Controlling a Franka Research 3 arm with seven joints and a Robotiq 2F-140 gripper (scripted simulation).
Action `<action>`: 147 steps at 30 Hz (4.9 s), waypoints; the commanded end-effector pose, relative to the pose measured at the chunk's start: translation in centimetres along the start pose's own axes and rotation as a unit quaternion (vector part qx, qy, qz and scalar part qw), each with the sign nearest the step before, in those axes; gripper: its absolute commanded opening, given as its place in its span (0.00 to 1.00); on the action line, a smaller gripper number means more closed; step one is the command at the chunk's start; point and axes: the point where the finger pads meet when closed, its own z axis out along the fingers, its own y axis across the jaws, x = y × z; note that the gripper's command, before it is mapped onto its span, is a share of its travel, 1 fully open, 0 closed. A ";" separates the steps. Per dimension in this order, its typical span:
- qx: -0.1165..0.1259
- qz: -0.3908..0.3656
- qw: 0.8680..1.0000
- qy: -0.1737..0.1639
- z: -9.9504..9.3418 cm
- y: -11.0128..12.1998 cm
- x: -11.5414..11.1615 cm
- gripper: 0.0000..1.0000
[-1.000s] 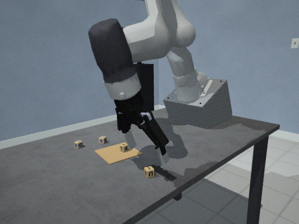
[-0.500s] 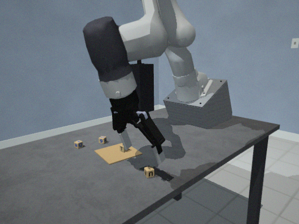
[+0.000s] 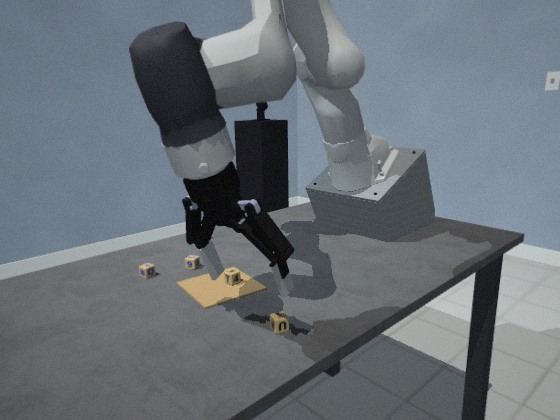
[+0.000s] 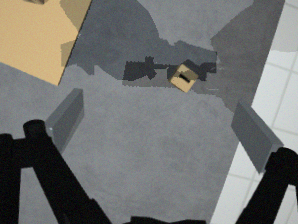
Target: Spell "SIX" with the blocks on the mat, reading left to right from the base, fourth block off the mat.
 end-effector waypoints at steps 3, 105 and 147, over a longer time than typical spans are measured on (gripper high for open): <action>0.004 -0.081 0.997 0.008 -0.4 -0.8 0.0 1.00; -0.016 -0.635 0.771 0.036 -13.3 -12.1 -2.3 1.00; -0.035 -0.799 0.600 0.024 -19.1 -15.5 -1.5 1.00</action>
